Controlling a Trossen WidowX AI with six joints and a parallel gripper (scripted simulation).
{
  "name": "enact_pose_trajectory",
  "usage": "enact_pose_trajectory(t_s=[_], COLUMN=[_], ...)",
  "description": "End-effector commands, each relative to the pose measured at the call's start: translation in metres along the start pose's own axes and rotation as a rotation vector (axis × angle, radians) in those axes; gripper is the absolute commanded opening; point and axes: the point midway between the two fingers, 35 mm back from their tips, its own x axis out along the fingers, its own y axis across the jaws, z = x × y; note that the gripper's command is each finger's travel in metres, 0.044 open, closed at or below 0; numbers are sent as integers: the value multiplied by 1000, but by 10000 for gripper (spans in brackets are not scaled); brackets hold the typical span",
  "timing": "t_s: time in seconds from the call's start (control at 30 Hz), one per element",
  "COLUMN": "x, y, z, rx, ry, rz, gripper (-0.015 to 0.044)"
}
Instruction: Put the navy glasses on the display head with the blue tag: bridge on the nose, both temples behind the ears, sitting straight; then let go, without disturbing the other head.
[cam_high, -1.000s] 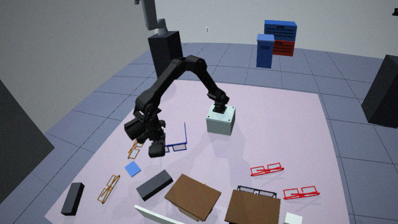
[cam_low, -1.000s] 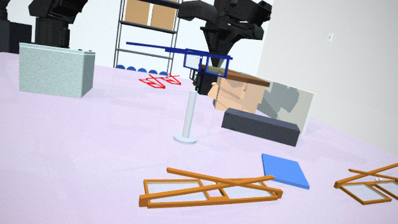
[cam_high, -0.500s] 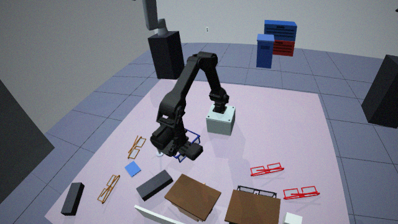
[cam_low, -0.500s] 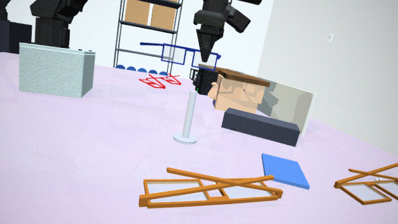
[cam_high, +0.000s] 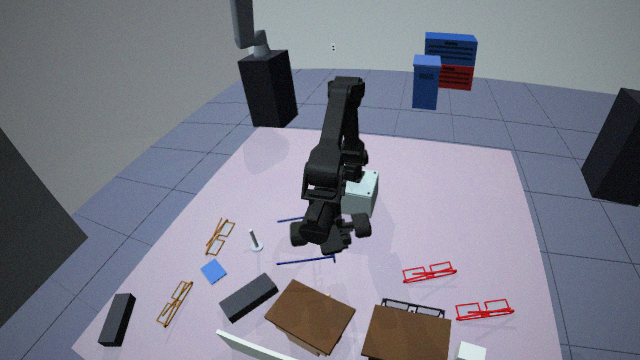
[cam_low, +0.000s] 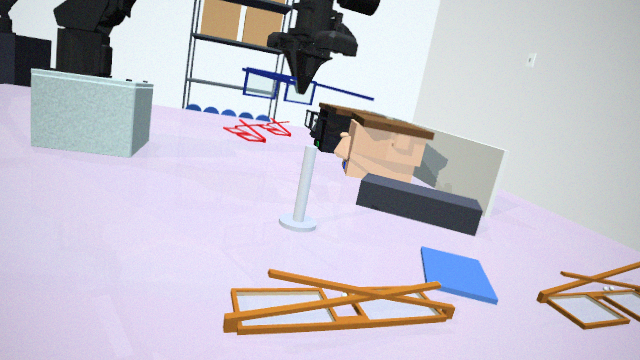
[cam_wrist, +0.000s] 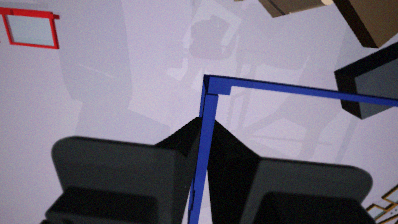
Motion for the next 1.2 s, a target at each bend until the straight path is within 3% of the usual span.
enact_pose_trajectory(t_s=[0.0, 0.5, 1.17], x=[-1, 4, 26], y=[24, 108, 111], z=[-1, -20, -21], rx=[-194, -925, -933], ry=[-6, -12, -49], rz=[5, 16, -51], gripper=[0, 0, 0])
